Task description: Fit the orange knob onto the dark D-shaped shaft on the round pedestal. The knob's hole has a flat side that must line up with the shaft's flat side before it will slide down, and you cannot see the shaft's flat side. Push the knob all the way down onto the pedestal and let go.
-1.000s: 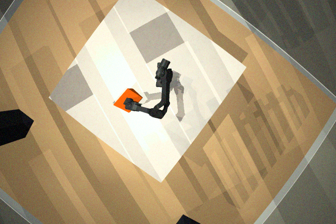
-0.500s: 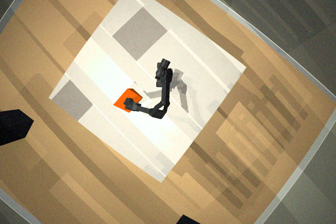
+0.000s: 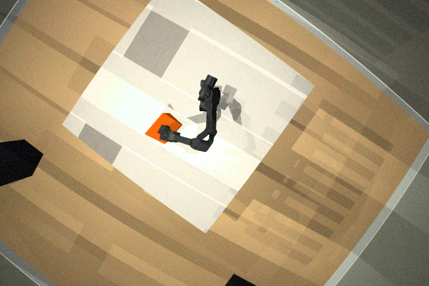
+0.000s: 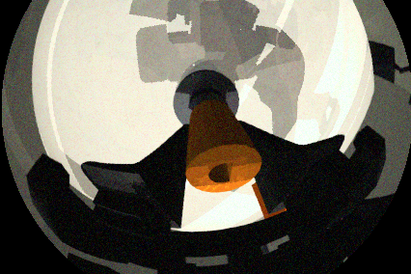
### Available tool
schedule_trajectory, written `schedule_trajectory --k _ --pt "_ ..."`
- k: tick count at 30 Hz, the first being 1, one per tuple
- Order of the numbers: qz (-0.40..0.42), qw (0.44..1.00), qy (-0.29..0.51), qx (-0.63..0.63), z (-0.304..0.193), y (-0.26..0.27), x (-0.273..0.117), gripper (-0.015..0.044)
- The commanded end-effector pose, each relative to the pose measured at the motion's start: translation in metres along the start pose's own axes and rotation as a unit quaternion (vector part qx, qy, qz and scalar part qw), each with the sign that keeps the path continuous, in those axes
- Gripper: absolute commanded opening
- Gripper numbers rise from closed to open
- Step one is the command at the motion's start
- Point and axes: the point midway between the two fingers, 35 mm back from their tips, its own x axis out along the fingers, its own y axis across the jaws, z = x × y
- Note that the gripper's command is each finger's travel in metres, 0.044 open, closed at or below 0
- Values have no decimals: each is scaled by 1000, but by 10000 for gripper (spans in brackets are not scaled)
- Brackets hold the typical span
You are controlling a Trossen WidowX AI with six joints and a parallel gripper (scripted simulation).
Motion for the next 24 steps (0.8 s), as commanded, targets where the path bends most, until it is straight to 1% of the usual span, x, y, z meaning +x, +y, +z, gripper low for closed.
schedule_trajectory --k 1,13,17,24 --pt "1 1000 -2 1 1 0 0 0" --pt "1 1000 -2 11 1 2 -6 0" --pt "1 999 -2 37 0 3 -6 0" --pt "1 999 -2 37 -1 1 -2 0"
